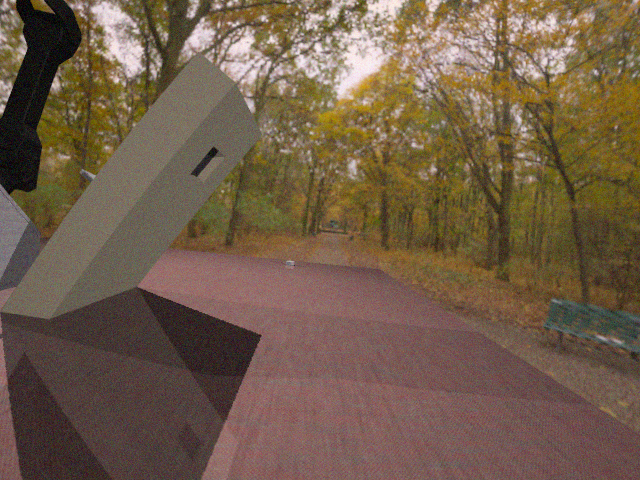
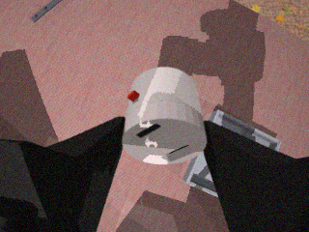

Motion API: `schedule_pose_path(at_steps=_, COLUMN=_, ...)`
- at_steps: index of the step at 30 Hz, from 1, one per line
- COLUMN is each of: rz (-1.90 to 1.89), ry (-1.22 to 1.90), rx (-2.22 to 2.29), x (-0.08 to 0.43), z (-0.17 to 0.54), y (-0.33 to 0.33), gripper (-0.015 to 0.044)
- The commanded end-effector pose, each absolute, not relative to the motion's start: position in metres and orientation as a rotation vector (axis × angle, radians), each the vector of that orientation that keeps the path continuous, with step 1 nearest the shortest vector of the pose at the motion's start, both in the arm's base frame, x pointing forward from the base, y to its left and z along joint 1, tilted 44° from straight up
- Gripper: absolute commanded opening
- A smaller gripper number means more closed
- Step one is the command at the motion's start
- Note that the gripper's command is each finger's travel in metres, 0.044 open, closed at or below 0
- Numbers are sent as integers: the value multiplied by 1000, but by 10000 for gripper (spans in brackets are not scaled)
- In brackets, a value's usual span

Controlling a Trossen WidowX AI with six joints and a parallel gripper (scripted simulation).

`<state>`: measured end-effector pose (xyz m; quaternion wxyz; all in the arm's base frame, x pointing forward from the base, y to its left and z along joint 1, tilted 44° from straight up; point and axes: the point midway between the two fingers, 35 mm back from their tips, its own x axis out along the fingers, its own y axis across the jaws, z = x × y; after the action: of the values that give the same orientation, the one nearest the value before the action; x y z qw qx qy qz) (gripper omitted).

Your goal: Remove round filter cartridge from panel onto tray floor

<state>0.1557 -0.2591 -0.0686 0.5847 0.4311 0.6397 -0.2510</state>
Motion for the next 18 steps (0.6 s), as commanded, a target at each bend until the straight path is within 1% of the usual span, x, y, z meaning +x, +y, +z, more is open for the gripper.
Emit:
schedule_pose_path(at_steps=1, rz=-703, ry=1502, rx=1039, x=123, z=-89, y=-263, gripper=0)
schedule_pose_path(at_steps=9, rz=-920, ry=1520, rx=1093, x=61, z=-124, y=-259, gripper=0)
schedule_pose_path(at_steps=18, rz=-1162, ry=1541, rx=1158, x=-4, z=-153, y=-235, gripper=0)
